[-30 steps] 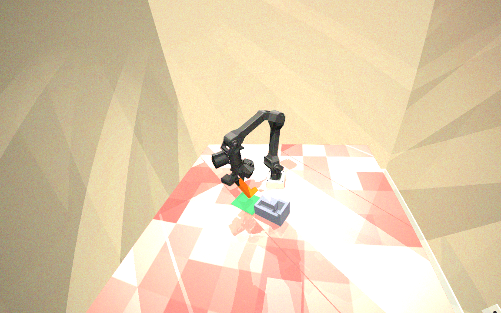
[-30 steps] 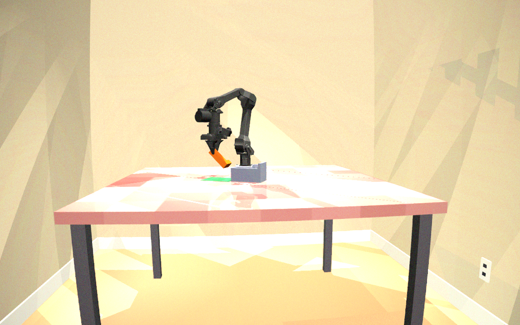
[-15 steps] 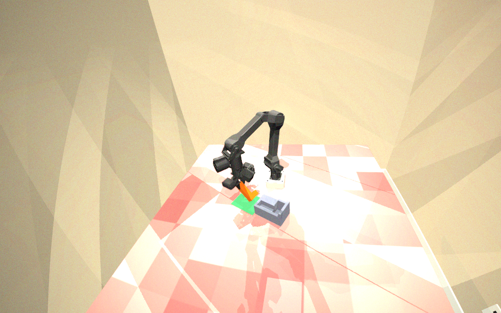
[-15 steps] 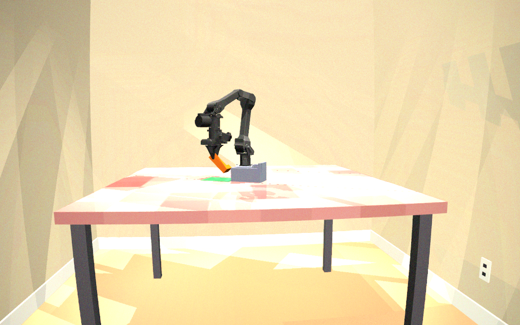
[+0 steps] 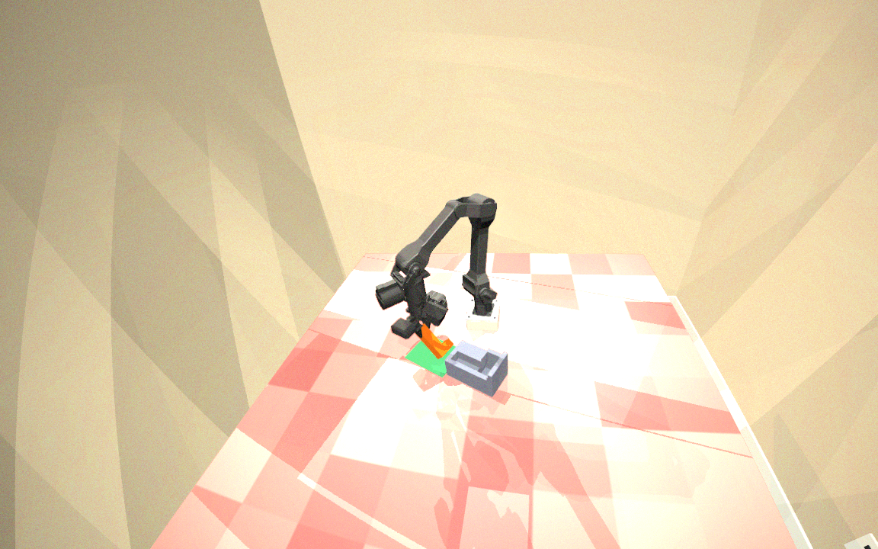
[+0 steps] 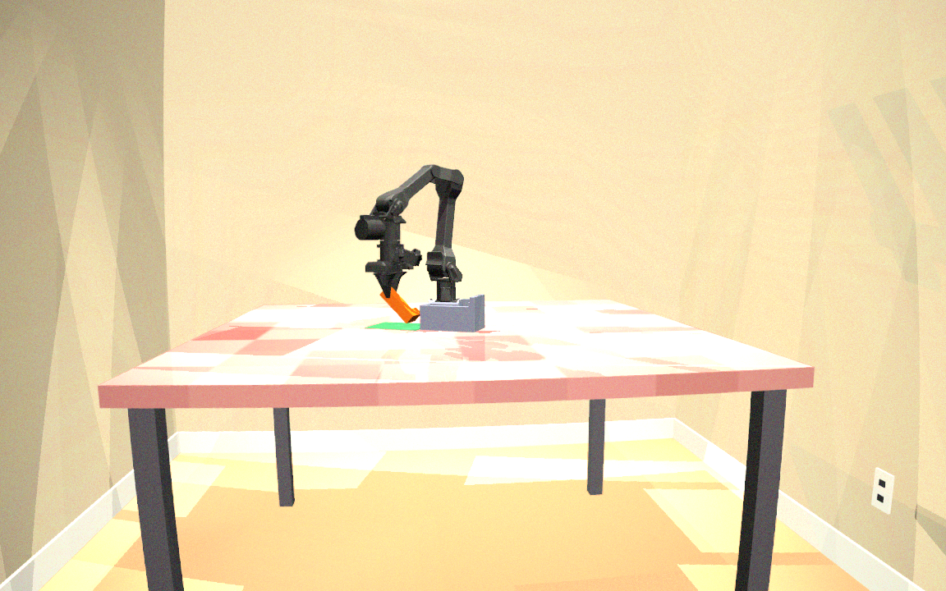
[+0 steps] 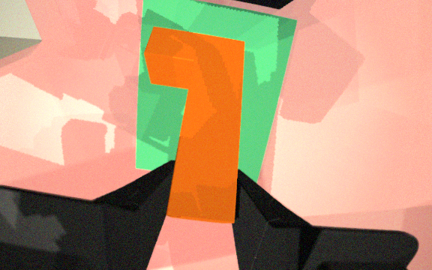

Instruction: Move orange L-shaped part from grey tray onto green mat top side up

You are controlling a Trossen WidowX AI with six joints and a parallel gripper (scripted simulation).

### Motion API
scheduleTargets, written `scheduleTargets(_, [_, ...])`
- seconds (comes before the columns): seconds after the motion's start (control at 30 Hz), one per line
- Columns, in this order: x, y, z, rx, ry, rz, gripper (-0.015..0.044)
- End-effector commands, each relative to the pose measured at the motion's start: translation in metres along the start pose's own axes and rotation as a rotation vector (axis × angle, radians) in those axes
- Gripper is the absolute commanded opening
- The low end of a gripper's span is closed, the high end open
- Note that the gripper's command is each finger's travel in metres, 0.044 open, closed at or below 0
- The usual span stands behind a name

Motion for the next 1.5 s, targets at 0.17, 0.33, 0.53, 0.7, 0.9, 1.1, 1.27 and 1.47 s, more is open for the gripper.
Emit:
scheduleTargets(0.17, [-0.008, 0.001, 0.000, 0.004, -0.003, -0.006, 0.0000])
scheduleTargets(0.33, [-0.008, 0.001, 0.000, 0.004, -0.003, -0.006, 0.0000])
scheduleTargets(0.53, [-0.007, 0.001, 0.000, 0.000, -0.002, -0.007, 0.0079])
scheduleTargets(0.7, [-0.007, 0.001, 0.000, 0.000, -0.002, -0.007, 0.0210])
scheduleTargets(0.9, [0.020, -0.003, 0.001, 0.002, -0.002, -0.006, 0.0367])
scheduleTargets(1.1, [0.081, 0.000, 0.000, 0.004, -0.003, -0.006, 0.0400])
scheduleTargets(1.27, [0.077, -0.001, 0.000, -0.002, 0.000, 0.000, 0.0400])
scheduleTargets(1.47, [0.077, -0.001, 0.000, -0.002, 0.000, 0.000, 0.0400])
Point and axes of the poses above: the point midway between the two fingers, 35 mm back from their tips, its own x axis back along the fingers, its own y axis across the jaws, z = x × y, the point moved 7 cm from there along x, back along the fingers, and after that the axes turned 6 degrees about -x, right-handed, at the moved point
